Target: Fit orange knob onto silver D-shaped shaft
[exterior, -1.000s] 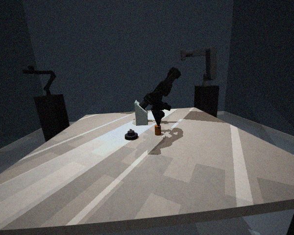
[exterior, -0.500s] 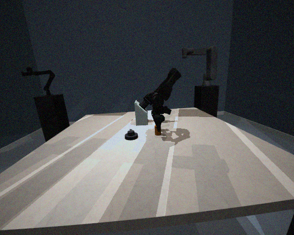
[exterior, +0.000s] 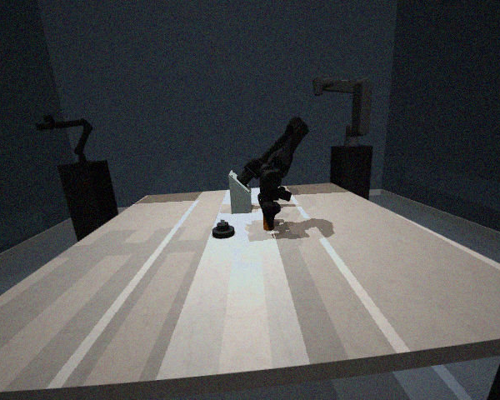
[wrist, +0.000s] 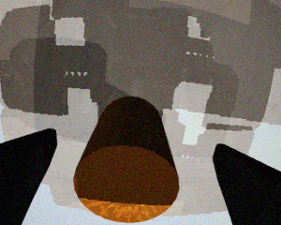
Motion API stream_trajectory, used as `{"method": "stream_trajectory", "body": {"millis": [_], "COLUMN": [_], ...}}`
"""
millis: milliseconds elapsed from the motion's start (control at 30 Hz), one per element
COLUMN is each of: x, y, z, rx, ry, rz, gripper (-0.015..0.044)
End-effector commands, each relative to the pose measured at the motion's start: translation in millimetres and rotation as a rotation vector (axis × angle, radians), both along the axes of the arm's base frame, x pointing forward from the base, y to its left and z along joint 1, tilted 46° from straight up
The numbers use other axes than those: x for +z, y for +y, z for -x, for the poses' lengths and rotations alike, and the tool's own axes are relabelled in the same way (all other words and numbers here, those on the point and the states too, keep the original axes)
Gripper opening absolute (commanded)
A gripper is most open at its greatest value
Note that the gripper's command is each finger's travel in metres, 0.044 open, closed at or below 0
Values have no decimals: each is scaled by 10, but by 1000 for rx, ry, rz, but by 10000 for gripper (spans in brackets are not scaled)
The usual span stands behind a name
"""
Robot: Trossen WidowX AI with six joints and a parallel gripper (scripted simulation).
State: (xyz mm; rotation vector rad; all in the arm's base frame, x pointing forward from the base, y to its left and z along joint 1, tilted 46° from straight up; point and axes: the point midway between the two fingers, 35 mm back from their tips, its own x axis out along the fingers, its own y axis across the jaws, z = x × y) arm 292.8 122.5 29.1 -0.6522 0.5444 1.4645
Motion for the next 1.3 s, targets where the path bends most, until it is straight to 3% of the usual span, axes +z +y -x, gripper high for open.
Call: {"method": "stream_trajectory", "body": {"millis": [0,233,567,767,933,1267], "x": [-64,-118,-118,-118,-77,100], "y": [55,120,120,120,62,-171], "z": [26,32,32,32,10,-36], "rx": [-1,-1,-1,-1,-2,-2], "ry": [10,10,10,10,8,8], "rz": [0,-2,-2,-2,4,15], "gripper": [440,440,177,138,6,0]}}
